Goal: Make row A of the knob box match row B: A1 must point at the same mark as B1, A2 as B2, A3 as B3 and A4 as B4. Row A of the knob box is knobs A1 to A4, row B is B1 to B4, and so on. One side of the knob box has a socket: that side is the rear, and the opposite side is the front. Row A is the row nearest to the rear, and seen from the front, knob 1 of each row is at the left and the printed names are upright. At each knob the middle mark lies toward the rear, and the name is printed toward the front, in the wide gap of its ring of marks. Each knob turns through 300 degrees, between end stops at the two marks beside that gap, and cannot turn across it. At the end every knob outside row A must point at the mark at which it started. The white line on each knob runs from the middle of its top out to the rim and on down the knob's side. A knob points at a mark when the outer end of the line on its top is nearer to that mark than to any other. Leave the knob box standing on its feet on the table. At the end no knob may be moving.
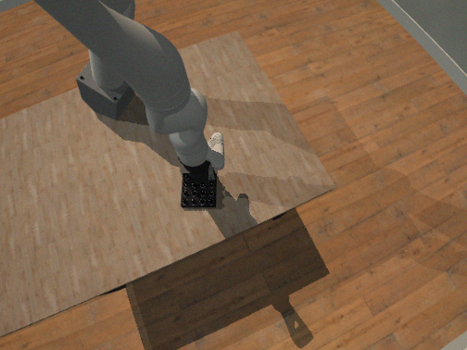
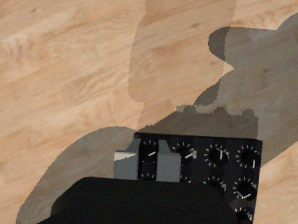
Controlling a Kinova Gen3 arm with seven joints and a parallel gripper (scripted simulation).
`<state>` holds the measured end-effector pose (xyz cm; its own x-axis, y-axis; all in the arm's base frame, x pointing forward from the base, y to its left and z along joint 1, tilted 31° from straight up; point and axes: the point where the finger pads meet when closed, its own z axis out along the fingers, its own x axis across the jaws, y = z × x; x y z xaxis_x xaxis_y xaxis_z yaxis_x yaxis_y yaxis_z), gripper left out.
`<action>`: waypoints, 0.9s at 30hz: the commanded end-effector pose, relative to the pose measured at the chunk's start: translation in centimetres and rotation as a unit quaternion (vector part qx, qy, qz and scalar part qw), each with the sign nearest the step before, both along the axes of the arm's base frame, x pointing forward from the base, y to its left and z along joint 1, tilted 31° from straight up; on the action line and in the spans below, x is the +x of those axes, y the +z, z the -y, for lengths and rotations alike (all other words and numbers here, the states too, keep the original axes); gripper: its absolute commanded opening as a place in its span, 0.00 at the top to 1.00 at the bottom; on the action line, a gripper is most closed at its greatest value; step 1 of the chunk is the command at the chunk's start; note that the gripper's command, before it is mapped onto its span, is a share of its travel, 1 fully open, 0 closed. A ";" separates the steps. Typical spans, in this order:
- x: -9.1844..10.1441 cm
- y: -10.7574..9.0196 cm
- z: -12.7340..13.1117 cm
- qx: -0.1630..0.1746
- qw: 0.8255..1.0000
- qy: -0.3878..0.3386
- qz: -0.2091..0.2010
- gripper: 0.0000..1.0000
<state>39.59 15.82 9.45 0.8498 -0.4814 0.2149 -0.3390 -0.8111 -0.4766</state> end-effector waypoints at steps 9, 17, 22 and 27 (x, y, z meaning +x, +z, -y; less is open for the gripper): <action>0.0 0.0 0.1 0.001 1.000 -0.003 -0.001 0.70; 0.0 0.0 0.1 0.001 1.000 -0.003 -0.001 0.70; 0.0 0.0 0.1 0.001 1.000 -0.003 -0.001 0.70; 0.0 0.0 0.1 0.001 1.000 -0.003 -0.001 0.54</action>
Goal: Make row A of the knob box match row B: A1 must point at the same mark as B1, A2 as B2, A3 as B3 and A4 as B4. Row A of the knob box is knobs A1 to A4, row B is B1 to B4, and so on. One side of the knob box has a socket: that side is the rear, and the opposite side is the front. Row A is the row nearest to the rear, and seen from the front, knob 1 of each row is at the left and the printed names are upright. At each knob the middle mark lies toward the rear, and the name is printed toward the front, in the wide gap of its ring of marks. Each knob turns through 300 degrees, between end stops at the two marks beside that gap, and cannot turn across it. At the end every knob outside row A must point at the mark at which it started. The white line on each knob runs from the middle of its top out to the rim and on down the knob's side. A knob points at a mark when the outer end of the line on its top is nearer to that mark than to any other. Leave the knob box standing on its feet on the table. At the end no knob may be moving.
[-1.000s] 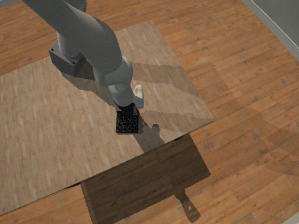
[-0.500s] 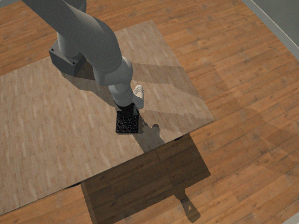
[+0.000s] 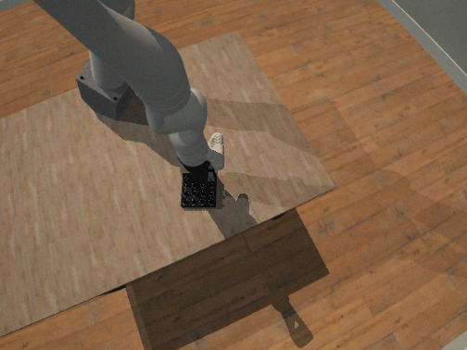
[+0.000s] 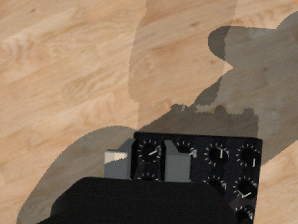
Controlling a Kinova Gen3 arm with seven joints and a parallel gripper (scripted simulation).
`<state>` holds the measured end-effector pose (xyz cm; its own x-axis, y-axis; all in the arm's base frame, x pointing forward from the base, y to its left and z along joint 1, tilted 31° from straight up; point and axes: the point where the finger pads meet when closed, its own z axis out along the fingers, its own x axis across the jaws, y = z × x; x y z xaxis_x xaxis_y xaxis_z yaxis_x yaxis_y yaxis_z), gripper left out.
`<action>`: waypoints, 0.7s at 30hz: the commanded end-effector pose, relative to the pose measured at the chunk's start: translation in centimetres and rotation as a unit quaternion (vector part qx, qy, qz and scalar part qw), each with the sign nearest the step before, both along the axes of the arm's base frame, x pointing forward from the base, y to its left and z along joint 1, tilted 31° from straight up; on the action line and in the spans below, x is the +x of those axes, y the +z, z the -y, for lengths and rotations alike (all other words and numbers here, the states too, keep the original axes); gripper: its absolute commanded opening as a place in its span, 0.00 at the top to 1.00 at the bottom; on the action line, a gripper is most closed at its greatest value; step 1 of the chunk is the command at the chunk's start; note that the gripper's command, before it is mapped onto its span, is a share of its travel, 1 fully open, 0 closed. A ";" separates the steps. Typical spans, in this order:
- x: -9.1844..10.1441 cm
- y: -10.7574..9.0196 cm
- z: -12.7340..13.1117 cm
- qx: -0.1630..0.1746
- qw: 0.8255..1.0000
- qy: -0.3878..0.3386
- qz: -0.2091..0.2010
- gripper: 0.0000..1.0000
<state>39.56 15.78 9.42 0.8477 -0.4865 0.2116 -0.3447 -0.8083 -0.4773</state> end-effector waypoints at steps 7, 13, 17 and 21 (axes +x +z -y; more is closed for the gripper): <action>0.0 0.0 0.0 0.000 1.000 0.000 0.000 0.54; 0.0 0.0 0.0 0.000 1.000 0.000 0.000 0.54; 0.0 0.0 0.0 0.000 1.000 0.000 0.000 0.54; -0.1 0.3 0.1 0.000 1.000 0.000 0.000 0.54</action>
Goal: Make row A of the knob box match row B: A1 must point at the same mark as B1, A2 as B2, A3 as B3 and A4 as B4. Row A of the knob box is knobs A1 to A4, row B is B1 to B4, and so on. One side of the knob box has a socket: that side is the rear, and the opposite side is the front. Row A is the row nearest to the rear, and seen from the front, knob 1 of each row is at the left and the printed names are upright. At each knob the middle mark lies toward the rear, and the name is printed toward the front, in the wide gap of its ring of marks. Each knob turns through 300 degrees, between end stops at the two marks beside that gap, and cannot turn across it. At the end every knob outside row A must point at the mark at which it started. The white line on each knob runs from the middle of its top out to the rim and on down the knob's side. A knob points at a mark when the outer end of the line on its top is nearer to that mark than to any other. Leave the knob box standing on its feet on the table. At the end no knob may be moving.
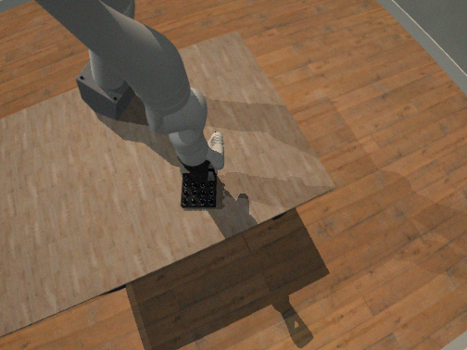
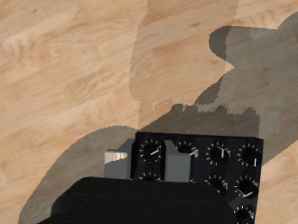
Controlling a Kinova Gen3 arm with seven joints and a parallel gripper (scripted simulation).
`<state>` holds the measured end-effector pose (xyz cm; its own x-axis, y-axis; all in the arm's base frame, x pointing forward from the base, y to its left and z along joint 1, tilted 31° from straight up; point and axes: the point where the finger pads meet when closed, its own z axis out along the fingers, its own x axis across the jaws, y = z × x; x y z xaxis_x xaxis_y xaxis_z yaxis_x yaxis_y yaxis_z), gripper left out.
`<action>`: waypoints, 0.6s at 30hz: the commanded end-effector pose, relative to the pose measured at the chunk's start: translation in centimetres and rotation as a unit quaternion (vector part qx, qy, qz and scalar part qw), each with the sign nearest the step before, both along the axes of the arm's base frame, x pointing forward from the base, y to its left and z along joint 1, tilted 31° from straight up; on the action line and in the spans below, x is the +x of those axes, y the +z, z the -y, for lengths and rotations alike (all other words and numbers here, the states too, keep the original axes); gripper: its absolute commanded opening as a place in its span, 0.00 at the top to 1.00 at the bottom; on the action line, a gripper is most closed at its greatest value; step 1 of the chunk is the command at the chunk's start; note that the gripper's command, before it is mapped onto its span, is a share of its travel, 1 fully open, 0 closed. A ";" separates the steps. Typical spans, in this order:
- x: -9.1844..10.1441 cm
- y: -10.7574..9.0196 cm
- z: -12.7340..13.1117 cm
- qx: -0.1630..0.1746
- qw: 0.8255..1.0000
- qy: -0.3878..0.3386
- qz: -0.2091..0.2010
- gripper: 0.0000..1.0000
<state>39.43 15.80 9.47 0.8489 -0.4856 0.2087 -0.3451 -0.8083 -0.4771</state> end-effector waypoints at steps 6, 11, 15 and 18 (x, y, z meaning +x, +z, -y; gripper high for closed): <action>-0.4 1.0 0.5 -0.001 1.000 -0.001 0.002 0.54; -0.9 2.3 0.9 -0.001 1.000 -0.001 0.002 0.54; -1.3 2.9 1.2 -0.001 1.000 -0.001 0.002 0.54; -1.4 3.2 1.3 -0.001 1.000 -0.001 0.002 0.54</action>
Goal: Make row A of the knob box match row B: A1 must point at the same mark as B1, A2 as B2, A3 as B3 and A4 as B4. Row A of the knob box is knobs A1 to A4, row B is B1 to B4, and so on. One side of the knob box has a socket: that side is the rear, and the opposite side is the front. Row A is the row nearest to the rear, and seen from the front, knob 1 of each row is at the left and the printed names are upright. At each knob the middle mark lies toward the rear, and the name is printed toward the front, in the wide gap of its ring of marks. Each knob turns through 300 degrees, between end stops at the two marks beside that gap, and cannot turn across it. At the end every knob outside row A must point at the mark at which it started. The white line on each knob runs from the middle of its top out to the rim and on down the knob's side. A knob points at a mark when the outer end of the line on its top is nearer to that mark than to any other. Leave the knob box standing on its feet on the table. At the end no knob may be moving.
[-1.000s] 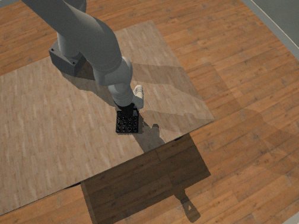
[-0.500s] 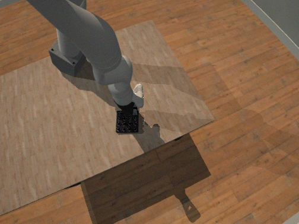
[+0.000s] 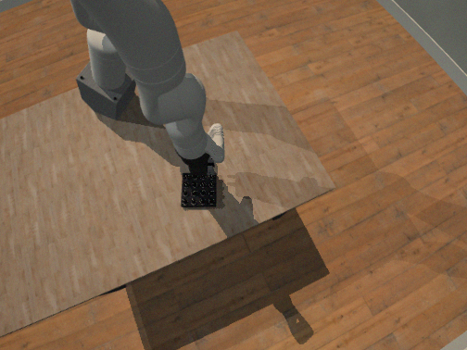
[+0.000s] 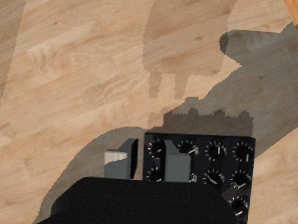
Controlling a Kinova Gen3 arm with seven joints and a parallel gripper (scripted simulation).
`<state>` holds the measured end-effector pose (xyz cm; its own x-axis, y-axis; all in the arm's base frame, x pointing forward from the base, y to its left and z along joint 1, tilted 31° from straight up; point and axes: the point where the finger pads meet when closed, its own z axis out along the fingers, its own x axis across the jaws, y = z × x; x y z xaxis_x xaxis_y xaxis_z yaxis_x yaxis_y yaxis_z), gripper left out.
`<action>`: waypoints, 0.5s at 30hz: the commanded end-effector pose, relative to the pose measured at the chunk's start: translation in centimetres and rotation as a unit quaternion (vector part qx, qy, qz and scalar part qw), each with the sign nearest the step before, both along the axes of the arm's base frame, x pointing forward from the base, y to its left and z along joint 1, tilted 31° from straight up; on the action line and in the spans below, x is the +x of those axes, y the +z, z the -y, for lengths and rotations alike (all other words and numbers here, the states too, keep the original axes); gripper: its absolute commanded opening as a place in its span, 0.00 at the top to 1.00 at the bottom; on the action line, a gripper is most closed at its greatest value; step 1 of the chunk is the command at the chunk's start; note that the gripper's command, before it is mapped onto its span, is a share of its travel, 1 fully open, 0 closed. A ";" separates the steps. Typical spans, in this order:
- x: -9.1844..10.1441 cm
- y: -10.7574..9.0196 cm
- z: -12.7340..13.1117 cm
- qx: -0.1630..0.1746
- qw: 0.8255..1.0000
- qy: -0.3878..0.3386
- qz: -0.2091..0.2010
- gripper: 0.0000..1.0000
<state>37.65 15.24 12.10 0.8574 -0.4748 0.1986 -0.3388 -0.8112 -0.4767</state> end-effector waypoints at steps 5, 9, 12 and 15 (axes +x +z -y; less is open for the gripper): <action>0.4 0.6 0.7 -0.002 1.000 -0.008 0.007 0.54; 0.4 0.6 0.7 -0.002 1.000 -0.008 0.007 0.54; 0.4 0.6 0.7 -0.002 1.000 -0.008 0.007 0.54; 0.4 0.6 0.7 -0.002 1.000 -0.008 0.007 0.00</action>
<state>38.01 14.53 12.65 0.8479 -0.4863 0.2111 -0.3448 -0.8083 -0.4772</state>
